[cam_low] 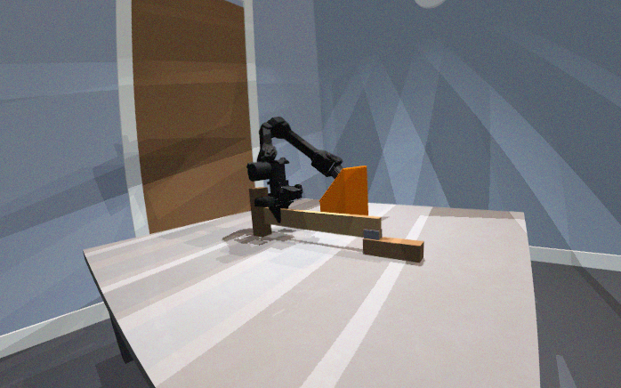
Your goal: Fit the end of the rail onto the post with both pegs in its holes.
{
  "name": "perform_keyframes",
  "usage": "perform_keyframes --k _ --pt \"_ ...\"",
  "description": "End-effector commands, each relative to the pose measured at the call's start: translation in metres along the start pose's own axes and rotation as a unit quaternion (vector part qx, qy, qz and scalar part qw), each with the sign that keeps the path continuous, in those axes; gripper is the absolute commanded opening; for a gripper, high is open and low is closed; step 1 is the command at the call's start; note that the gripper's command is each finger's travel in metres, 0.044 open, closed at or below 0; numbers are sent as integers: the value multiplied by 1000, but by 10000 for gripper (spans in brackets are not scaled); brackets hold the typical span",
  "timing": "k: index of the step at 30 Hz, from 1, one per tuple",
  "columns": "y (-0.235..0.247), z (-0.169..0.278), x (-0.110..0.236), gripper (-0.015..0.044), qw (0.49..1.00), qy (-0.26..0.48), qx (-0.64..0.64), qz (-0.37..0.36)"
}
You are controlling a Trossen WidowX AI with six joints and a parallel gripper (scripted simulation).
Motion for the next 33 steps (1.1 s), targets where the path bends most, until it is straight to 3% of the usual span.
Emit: perform_keyframes --k 1,25,33 --pt "-3 3 3 0 1000 0 0 5" --pt "-4 10 3 0 1000 0 0 5" --pt "-1 5 0 210 1000 -4 0 0"
Point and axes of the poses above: the point midway between the two fingers, 35 mm back from their tips, its own x axis back along the fingers, its own y axis across the jaws, z = x × y, the point moved 9 cm from there along x, back along the fingers, and after that the axes turned 15 degrees about -x, right-handed, at the moved point
